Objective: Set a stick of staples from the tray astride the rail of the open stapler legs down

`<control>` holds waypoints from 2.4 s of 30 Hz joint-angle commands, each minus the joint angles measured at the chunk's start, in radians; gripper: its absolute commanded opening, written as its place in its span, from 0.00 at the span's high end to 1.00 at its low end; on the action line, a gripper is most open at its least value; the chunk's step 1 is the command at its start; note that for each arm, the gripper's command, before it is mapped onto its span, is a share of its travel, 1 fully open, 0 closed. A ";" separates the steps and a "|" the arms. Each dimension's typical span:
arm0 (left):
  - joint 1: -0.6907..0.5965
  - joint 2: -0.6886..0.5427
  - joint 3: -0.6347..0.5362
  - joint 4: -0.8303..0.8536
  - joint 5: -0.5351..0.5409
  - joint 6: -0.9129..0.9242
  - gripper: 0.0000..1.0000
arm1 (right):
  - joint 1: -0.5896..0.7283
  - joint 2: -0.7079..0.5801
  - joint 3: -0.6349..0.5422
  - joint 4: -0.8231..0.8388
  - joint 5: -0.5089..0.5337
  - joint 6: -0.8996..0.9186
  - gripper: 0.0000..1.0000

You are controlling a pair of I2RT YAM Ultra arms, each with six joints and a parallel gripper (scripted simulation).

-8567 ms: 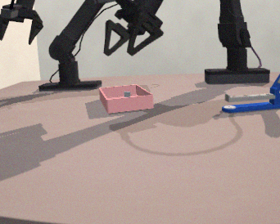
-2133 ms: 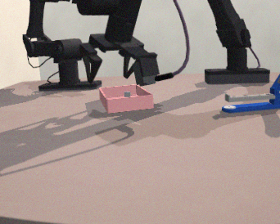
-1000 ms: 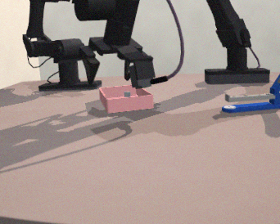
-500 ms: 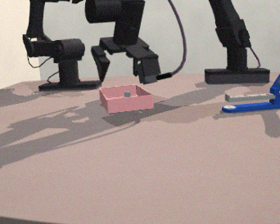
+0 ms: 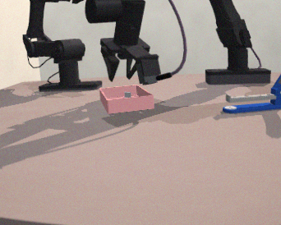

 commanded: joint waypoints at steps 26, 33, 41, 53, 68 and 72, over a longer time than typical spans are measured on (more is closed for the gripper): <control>-0.132 -0.043 0.044 -0.067 -0.449 0.823 0.67 | -0.006 0.001 0.017 -0.006 0.001 0.001 0.00; -0.134 -0.045 0.040 -0.041 -0.436 0.810 0.67 | -0.006 0.001 0.017 -0.006 0.001 0.001 0.00; -0.121 -0.005 0.017 -0.004 -0.436 0.825 0.67 | -0.006 0.001 0.017 -0.006 0.001 0.001 0.00; -0.122 0.018 -0.012 0.048 -0.436 0.824 0.67 | -0.006 0.001 0.017 -0.006 0.001 0.001 0.00; -0.122 0.047 -0.046 0.111 -0.436 0.824 0.67 | -0.006 0.001 0.017 -0.006 0.001 0.001 0.00; -0.122 0.044 -0.037 0.111 -0.436 0.824 0.69 | -0.006 0.001 0.017 -0.006 0.001 0.001 0.00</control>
